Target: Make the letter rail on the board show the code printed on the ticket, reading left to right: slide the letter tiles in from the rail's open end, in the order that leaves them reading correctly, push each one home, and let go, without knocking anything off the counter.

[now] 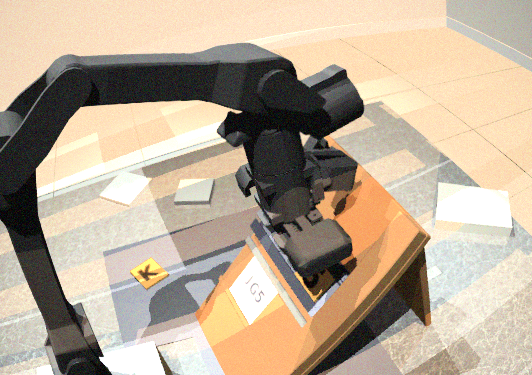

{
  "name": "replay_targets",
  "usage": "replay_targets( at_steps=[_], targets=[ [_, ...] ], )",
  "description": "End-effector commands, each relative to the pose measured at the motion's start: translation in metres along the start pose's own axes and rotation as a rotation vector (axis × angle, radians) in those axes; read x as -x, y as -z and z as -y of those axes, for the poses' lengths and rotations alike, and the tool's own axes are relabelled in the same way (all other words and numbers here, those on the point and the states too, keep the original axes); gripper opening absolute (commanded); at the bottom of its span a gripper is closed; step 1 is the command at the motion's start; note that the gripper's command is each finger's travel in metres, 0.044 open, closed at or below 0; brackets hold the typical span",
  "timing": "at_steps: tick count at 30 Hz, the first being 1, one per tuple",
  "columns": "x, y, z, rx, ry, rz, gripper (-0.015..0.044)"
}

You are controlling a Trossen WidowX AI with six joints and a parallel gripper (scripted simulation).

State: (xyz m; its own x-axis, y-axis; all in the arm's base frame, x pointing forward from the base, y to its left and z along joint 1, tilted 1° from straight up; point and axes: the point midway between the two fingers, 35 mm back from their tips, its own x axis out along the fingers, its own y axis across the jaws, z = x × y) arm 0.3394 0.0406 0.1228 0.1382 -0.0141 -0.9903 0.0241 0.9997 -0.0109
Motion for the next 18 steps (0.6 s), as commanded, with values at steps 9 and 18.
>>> replay_targets(
  at_steps=[9,18],
  targets=[
    [-0.0003,-0.0004,0.0019,0.003,-0.006,0.002,0.0],
    [-0.0002,-0.0002,0.0053,0.003,-0.005,0.002,0.0]
  ],
)
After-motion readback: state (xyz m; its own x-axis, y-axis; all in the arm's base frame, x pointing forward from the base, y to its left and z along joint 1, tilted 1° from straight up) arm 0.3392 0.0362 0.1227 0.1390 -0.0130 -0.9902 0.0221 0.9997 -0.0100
